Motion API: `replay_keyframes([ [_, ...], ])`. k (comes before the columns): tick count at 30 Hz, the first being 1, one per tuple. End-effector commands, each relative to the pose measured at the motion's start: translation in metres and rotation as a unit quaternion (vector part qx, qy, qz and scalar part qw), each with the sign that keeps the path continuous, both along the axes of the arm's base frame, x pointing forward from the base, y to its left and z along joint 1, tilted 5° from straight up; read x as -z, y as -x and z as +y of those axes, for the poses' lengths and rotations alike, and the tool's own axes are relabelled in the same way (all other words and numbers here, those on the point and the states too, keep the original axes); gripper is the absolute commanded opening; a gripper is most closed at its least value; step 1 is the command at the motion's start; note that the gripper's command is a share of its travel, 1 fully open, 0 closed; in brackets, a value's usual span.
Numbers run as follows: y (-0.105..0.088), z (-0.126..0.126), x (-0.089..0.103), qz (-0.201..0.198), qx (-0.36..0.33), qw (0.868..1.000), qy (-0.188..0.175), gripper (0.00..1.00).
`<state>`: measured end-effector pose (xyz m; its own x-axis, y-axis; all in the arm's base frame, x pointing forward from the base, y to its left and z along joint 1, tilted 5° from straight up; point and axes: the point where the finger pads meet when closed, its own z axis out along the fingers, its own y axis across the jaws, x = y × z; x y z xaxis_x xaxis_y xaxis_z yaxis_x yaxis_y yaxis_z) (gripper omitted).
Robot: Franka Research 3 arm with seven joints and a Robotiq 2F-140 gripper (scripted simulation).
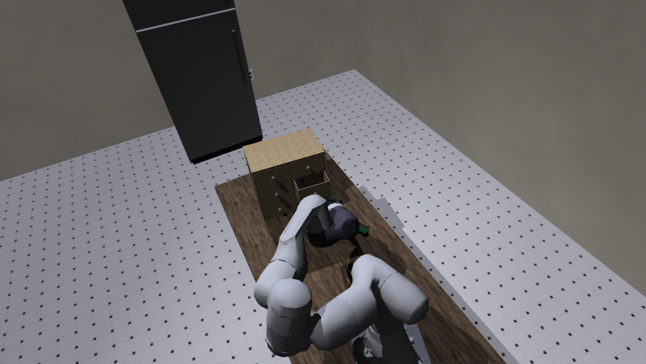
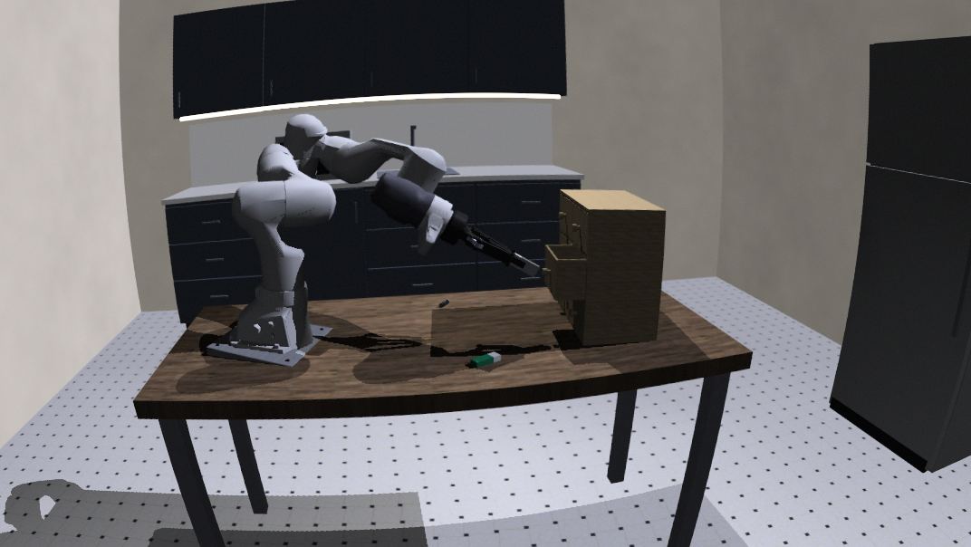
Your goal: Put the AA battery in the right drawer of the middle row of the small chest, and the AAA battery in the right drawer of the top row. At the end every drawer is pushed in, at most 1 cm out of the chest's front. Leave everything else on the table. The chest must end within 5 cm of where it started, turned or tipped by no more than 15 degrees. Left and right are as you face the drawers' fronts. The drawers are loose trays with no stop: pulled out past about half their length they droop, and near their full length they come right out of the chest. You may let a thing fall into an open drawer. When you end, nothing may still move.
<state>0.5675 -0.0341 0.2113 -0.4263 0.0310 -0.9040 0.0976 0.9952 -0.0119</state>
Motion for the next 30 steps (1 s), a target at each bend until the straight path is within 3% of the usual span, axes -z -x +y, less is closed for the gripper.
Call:
replay_keyframes([
  [1,-0.005,0.0,0.001,0.002,-0.003,1.0,0.003,0.0],
  [30,-0.053,-0.004,-0.003,0.002,-0.003,1.0,0.003,0.0],
])
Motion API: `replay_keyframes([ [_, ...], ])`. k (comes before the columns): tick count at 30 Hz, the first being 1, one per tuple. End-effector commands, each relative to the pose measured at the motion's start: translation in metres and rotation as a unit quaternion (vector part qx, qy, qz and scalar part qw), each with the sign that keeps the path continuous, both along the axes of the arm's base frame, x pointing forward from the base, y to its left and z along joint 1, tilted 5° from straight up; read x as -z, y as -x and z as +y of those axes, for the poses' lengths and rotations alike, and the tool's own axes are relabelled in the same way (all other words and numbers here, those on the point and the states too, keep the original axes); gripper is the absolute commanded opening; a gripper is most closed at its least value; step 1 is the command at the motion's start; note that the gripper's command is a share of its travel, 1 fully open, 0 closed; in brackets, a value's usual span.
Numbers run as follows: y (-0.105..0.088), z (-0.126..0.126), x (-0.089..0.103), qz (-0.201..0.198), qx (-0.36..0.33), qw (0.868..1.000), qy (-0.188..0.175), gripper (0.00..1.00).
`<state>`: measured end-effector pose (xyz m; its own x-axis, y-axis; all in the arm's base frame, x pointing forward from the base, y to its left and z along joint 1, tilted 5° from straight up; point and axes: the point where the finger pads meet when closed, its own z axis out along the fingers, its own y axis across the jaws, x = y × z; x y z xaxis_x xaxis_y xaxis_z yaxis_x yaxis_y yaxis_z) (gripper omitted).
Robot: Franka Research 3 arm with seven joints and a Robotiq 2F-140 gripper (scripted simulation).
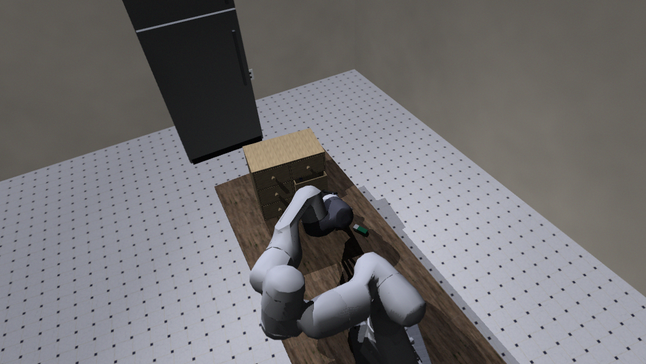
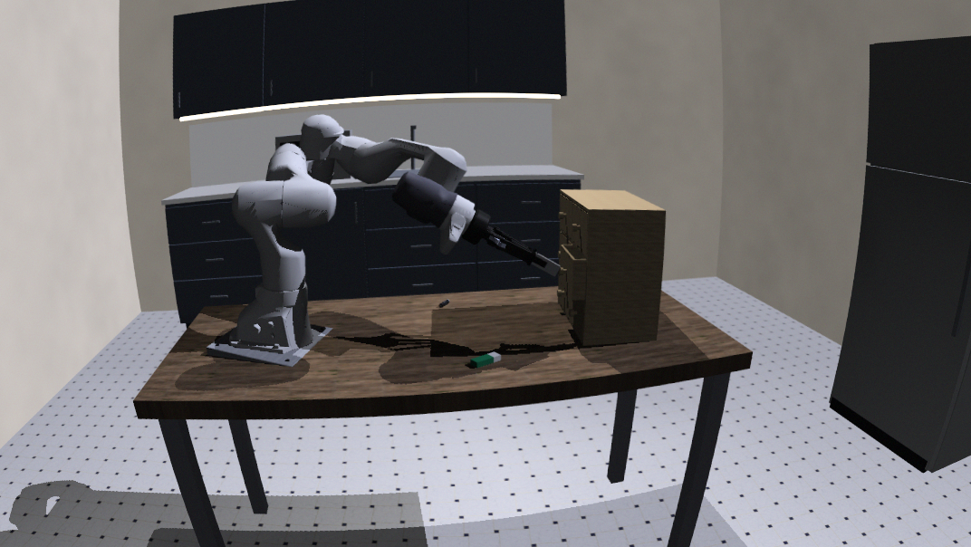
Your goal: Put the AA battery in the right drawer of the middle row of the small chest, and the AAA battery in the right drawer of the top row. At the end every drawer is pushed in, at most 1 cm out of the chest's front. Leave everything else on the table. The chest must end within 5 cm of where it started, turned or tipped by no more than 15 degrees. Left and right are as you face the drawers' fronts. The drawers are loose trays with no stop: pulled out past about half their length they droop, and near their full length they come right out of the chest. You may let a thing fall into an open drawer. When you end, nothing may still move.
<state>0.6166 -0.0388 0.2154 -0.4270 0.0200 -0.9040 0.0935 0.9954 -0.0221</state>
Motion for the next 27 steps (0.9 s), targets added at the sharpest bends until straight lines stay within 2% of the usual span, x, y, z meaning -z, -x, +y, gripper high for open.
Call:
replay_keyframes([
  [1,-0.004,0.001,0.001,0.002,-0.001,1.0,-0.002,0.0],
  [16,-0.022,-0.001,0.0,0.002,-0.001,1.0,-0.002,0.0],
  [27,-0.027,-0.001,-0.001,0.002,-0.001,1.0,-0.002,0.0],
])
